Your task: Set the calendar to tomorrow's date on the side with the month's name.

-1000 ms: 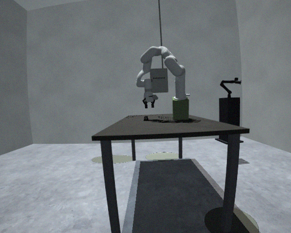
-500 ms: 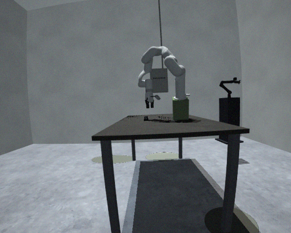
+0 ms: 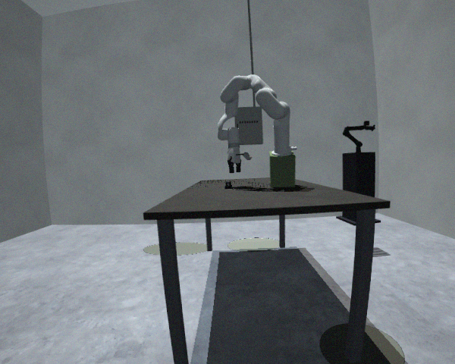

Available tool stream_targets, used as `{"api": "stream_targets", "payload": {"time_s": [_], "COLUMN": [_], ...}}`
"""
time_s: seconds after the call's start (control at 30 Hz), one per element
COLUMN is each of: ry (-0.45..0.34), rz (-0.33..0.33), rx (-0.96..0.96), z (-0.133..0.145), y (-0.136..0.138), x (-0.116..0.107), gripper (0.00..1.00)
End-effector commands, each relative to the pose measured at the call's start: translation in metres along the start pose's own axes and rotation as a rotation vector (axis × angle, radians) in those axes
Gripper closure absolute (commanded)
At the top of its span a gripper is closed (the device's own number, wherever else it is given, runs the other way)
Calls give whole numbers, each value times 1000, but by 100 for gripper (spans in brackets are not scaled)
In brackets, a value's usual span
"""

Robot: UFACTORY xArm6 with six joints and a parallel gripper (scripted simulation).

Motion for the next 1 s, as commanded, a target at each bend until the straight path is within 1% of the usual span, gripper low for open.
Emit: {"api": "stream_targets", "payload": {"time_s": [0.0,0.13,0.27,0.97], "ry": [-9,-9,-9,-9], "rz": [4,4,4,4], "rx": [-1,-1,-1,-1], "z": [2,2,2,2], "y": [0,0,0,0], "x": [15,29,35,35], "gripper": [0,0,0,0]}}
Point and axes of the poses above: the point where the finger pads meet when closed, its own x axis out along the fingers, its own y axis across the jaws, z = x × y, the point moved 5 cm from there along -x, back along the fingers, and after that the axes turned 4 degrees about -x, right-handed, at the moved point
